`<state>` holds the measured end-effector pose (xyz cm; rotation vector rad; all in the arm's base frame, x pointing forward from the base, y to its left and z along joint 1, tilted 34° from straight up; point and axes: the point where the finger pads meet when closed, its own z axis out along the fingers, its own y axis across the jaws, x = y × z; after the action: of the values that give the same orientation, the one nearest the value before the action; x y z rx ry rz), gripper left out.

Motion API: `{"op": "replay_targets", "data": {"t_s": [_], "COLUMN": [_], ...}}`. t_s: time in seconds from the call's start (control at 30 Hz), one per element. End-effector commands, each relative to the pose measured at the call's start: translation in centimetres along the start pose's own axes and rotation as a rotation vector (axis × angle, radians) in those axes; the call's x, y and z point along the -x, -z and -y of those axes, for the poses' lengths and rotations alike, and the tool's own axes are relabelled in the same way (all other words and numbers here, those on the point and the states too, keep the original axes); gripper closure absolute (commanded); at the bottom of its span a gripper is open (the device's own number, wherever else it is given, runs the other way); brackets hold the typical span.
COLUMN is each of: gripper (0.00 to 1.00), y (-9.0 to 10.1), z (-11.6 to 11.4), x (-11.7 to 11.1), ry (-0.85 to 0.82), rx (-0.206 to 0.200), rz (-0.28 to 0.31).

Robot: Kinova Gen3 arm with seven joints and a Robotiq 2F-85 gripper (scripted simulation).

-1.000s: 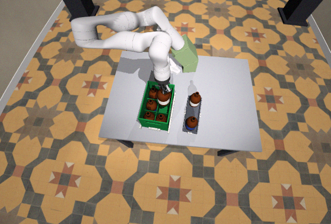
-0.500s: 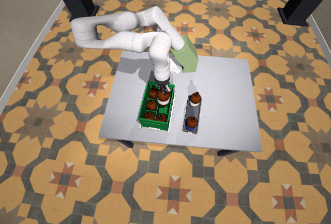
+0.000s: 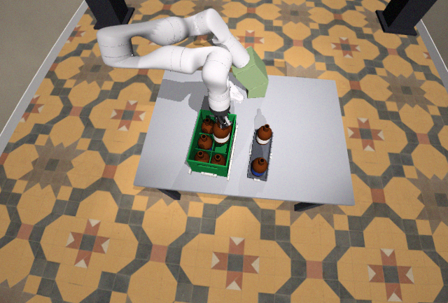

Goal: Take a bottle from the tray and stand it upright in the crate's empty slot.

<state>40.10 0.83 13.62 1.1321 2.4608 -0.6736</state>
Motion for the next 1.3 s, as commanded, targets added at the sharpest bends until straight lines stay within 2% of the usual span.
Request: {"op": "replay_targets", "data": {"t_s": [0.0, 0.63, 1.27], "gripper": [1.00, 1.00, 1.00], "y": [-0.7, -2.3, -2.5], "z": [-0.1, -0.1, -0.2], "x": [0.0, 0.0, 0.0], "ry": [-0.006, -0.006, -0.006], "rx": [0.003, 0.003, 0.003], "rz": [-0.001, -0.001, -0.001]}}
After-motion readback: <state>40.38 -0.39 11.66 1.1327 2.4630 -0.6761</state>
